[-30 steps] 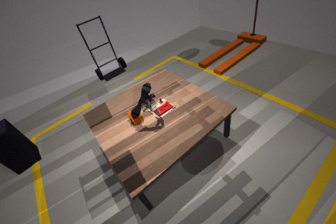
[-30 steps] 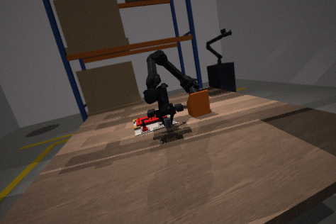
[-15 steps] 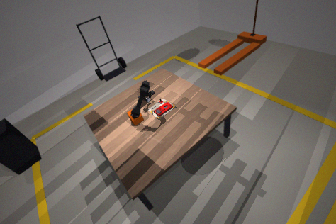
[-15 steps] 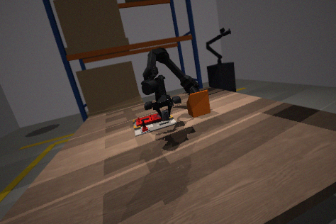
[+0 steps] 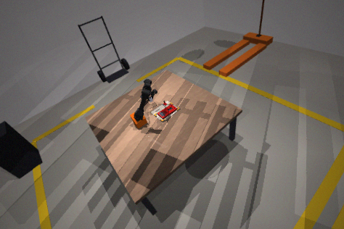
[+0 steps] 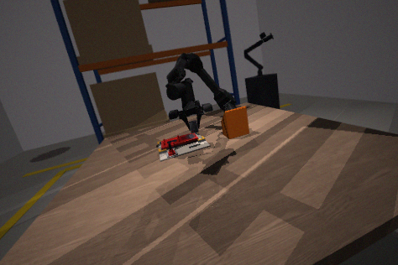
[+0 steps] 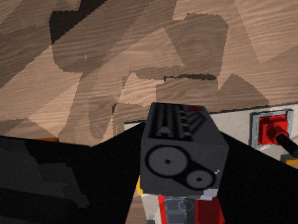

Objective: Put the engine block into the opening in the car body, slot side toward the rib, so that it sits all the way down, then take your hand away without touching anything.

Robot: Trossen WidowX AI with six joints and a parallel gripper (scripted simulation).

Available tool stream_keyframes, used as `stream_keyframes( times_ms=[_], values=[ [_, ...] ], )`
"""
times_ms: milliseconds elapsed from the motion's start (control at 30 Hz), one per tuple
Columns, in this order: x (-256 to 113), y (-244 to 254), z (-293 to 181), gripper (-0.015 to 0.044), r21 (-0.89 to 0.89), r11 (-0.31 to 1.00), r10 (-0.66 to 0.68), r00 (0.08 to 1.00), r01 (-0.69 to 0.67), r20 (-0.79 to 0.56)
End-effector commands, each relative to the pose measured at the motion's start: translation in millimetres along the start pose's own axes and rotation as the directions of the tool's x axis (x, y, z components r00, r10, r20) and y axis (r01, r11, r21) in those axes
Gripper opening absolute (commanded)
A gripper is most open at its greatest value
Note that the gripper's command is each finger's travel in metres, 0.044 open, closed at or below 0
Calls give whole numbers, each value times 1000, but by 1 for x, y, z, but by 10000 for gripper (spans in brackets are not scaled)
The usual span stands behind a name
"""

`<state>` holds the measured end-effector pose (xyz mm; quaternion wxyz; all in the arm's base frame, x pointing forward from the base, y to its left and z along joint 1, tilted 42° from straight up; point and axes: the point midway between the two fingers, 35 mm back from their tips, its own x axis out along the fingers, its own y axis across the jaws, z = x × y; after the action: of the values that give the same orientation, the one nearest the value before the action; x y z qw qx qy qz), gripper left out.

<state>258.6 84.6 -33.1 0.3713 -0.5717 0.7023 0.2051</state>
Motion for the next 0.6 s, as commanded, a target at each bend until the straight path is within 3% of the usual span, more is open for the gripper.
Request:
stream_keyframes(
  times_ms=[0, 200, 367, 567],
  values=[
    [-13, 1, -2, 0, 6, 1000, 1, 1000, -1, 3],
    [-27, 3, -6, 0, 6, 1000, 1, 1000, -2, 2],
    [-3, 2, -4, 0, 6, 1000, 1, 1000, -1, 1],
    [-2, 2, -5, 0, 6, 1000, 1, 1000, -1, 15]
  ],
)
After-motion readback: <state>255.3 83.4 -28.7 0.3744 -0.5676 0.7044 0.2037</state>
